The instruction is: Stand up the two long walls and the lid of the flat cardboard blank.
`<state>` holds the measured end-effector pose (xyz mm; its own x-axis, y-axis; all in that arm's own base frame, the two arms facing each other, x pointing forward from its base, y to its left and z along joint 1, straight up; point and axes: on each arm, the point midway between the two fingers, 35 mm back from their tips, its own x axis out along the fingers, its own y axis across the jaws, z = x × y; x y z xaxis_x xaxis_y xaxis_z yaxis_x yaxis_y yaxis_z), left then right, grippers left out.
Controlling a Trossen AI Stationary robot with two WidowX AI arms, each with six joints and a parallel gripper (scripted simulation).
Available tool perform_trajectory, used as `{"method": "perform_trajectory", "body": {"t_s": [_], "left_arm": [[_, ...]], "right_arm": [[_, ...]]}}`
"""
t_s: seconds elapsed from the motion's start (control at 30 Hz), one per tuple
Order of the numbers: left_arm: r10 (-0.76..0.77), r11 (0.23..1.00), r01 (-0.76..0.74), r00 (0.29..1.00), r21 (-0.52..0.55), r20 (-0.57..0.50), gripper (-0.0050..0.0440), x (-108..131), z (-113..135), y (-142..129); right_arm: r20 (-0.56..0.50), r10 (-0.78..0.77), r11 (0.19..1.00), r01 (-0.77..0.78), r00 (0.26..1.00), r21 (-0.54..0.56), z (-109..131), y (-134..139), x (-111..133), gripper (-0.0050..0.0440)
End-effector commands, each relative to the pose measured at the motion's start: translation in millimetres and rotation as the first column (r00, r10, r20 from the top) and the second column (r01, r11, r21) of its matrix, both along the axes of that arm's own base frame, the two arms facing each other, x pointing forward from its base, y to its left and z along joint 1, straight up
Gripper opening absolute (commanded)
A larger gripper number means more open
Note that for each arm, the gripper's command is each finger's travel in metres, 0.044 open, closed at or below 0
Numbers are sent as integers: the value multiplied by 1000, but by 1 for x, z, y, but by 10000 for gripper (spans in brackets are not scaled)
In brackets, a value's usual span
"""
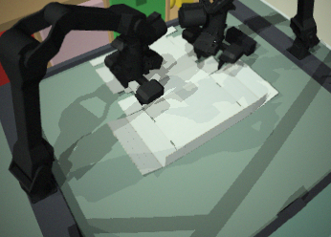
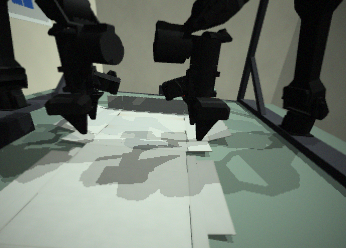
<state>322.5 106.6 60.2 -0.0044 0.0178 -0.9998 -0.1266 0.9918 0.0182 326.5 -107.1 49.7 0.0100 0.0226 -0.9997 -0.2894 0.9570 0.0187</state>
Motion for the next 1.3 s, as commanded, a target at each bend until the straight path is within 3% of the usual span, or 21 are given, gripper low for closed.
{"method": "perform_trajectory", "body": {"t_s": [0.0, 0.47, 0.7, 1.27], "left_arm": [[-107, 994, 107, 994, 2, 20, 366, 7, 6, 7], [-134, 991, 134, 991, 3, 20, 366, 8, 6, 7], [-133, 990, 134, 991, -32, 25, 366, 9, -33, 9], [-133, 990, 134, 991, -32, 25, 366, 9, -33, 9]], "right_arm": [[18, -235, 972, 235, 972, -9, 14, -7, 3, 359], [15, -284, 959, 285, 959, -8, 15, -9, 2, 359], [6, -284, 959, 284, 959, 25, -24, -9, 1, 359], [5, -284, 959, 284, 959, 25, -24, -9, 1, 359]]}}
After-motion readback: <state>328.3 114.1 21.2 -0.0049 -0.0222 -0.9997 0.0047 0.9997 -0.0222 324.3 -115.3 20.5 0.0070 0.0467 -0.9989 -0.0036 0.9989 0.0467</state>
